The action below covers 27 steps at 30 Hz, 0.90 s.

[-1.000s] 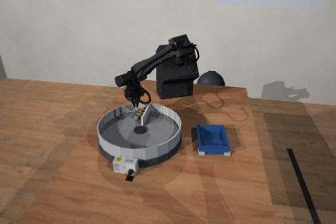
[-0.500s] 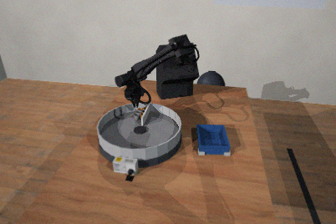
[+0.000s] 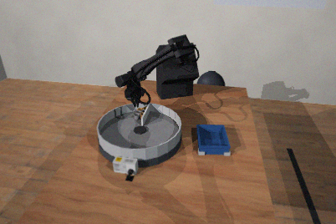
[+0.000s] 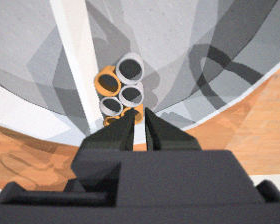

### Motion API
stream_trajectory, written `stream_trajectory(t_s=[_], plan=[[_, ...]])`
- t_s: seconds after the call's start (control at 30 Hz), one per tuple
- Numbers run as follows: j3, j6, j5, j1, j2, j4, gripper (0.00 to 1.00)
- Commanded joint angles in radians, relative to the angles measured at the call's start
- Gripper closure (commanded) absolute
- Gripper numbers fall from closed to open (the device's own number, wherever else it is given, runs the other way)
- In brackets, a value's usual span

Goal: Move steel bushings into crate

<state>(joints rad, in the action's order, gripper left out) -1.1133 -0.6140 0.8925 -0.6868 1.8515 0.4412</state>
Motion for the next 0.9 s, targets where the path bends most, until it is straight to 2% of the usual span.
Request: stream_trajectory(t_s=[0.0,0.87], plan=[[0.000,-0.010,0.012,-0.034,0.006,-0.019,0.87],[0.000,-0.007,0.012,-0.033,-0.011,-0.017,0.87]])
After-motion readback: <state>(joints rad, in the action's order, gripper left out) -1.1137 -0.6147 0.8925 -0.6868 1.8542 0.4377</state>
